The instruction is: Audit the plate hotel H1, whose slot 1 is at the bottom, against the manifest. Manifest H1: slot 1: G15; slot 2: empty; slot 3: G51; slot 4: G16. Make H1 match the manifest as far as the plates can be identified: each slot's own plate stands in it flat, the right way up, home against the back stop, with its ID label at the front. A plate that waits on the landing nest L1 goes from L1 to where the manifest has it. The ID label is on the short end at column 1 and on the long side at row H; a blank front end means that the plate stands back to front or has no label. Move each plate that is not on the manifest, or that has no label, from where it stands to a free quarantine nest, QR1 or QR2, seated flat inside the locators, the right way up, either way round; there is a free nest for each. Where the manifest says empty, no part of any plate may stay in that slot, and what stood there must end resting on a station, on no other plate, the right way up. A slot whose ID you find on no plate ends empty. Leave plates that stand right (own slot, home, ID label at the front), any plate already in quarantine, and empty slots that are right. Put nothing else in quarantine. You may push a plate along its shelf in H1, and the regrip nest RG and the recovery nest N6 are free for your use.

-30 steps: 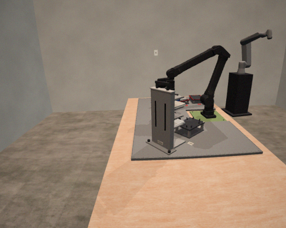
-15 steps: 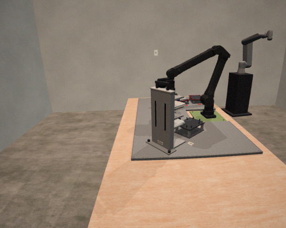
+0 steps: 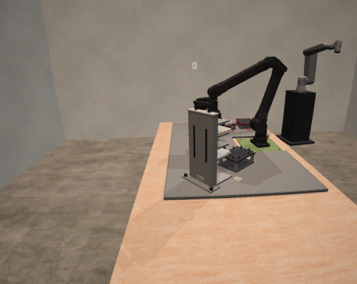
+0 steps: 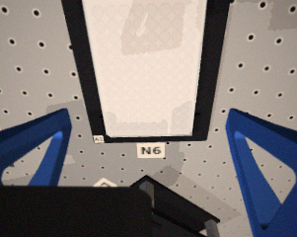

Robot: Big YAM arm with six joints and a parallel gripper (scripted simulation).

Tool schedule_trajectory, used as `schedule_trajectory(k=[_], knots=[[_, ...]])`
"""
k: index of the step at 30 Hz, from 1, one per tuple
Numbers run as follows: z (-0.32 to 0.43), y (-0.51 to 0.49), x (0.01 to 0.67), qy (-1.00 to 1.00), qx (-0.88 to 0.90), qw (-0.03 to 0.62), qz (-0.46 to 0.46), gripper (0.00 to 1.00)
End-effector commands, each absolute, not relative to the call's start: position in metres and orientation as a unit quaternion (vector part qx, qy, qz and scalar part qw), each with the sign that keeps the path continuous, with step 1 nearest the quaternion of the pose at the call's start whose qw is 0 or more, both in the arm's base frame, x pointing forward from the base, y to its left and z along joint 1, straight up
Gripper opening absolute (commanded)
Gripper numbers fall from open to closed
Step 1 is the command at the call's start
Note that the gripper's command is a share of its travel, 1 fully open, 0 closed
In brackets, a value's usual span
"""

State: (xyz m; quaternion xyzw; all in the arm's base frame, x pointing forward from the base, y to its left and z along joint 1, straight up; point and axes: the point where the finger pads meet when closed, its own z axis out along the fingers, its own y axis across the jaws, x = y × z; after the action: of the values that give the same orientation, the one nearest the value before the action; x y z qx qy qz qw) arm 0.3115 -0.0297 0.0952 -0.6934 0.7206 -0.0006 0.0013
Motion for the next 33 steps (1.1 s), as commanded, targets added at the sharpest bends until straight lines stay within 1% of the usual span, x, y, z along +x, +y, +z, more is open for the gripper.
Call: schedule_trajectory(k=[1,6,7,9,23,24,27,33], knots=[[0.090,-0.031,0.315,0.707,-0.707,0.005,-0.002,1.00],[0.090,-0.031,0.315,0.707,-0.707,0.009,-0.007,1.00],[0.099,-0.031,0.327,0.706,-0.707,0.019,-0.019,1.00],[0.082,-0.031,0.315,0.707,-0.707,0.005,-0.002,1.00],[0.066,-0.030,0.315,0.708,-0.706,0.005,-0.002,1.00],[0.076,-0.031,0.320,0.708,-0.706,0.017,-0.017,1.00],[0.061,-0.030,0.315,0.708,-0.706,0.005,-0.002,1.00],[0.056,-0.030,0.315,0.708,-0.706,0.008,-0.006,1.00]])
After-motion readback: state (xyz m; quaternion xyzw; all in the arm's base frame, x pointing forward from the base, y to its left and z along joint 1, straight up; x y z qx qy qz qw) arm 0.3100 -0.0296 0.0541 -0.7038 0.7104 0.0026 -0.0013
